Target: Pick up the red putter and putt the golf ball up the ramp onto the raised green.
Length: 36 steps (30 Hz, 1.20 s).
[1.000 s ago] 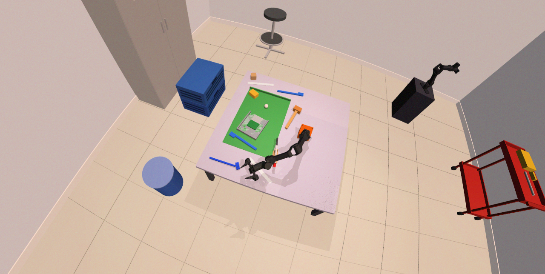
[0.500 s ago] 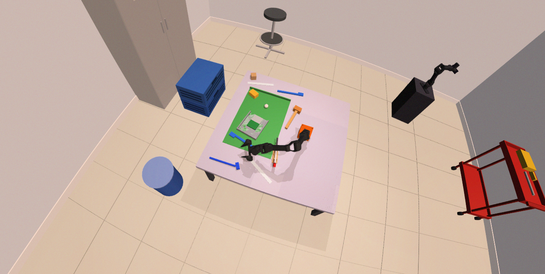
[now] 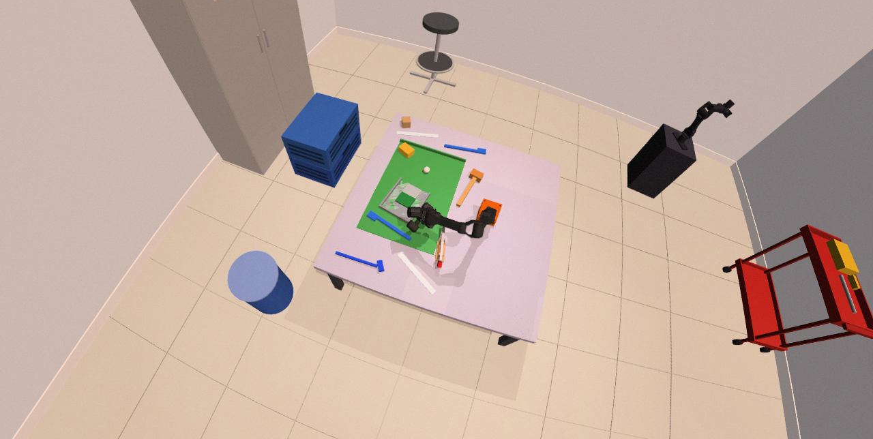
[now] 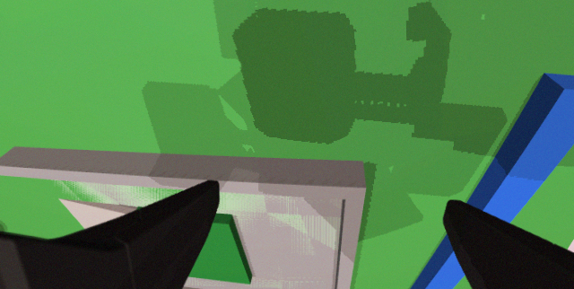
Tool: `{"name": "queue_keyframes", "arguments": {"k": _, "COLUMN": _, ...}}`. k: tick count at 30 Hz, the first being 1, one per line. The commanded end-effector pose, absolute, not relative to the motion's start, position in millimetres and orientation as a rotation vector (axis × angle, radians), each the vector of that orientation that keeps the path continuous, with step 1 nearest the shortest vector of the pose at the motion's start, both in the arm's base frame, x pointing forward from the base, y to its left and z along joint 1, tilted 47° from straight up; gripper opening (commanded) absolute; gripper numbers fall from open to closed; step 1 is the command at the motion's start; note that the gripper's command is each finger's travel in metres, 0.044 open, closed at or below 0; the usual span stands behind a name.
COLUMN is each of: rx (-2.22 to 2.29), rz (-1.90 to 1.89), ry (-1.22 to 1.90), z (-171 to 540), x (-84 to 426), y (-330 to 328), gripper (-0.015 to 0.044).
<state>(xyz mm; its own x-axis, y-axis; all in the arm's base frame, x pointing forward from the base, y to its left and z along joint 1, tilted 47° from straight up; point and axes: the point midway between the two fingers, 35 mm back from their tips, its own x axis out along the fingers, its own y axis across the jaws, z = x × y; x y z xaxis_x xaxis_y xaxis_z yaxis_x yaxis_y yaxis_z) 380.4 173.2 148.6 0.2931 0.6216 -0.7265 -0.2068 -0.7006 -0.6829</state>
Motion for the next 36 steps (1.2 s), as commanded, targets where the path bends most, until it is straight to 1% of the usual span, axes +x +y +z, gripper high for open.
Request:
{"name": "queue_keyframes", "arguments": {"k": 1, "rx": -1.4, "rz": 1.691, "ry": -0.136, "z": 131, "x": 318, "y": 134, "gripper": 0.044}}
{"name": "queue_keyframes", "arguments": {"k": 8, "rx": -0.753, "rz": 1.747, "ry": 0.142, "z": 145, "x": 248, "y": 108, "gripper": 0.044}}
{"name": "queue_keyframes", "arguments": {"k": 11, "rx": -0.566, "rz": 1.723, "ry": 0.211, "z": 155, "x": 233, "y": 104, "gripper": 0.044}}
{"name": "queue_keyframes", "arguments": {"k": 24, "rx": -0.564, "rz": 1.722, "ry": 0.212, "z": 156, "x": 230, "y": 106, "gripper": 0.044}}
{"name": "queue_keyframes", "arguments": {"k": 36, "rx": -0.564, "rz": 1.722, "ry": 0.211, "z": 137, "x": 229, "y": 126, "gripper": 0.044}}
